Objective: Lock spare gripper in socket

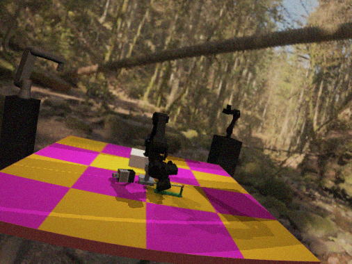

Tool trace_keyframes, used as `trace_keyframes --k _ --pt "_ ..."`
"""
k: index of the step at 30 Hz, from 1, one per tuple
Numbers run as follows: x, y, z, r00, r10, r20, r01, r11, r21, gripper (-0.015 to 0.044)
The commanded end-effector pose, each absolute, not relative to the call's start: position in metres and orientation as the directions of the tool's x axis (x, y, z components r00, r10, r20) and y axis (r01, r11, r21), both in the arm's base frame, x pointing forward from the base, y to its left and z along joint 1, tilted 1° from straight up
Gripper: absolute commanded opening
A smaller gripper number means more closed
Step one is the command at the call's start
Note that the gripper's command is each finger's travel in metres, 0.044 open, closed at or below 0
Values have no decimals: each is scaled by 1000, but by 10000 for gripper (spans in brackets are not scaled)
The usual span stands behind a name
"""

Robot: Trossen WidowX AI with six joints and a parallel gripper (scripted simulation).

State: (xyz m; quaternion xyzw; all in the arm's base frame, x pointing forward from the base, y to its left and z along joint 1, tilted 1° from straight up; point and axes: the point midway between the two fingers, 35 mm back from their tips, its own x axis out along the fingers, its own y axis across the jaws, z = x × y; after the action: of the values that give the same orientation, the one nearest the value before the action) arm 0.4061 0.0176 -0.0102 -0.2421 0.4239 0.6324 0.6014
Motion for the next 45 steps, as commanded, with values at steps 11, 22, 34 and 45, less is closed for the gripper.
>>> trace_keyframes --k 11,22,34,45 --pt "406 15 -17 -163 548 -820 -965 84 248 0" --pt "406 15 -17 -163 548 -820 -965 84 248 0" --pt "406 17 -11 -160 556 -816 -966 83 246 26" --pt "406 17 -11 -160 556 -816 -966 83 246 315"
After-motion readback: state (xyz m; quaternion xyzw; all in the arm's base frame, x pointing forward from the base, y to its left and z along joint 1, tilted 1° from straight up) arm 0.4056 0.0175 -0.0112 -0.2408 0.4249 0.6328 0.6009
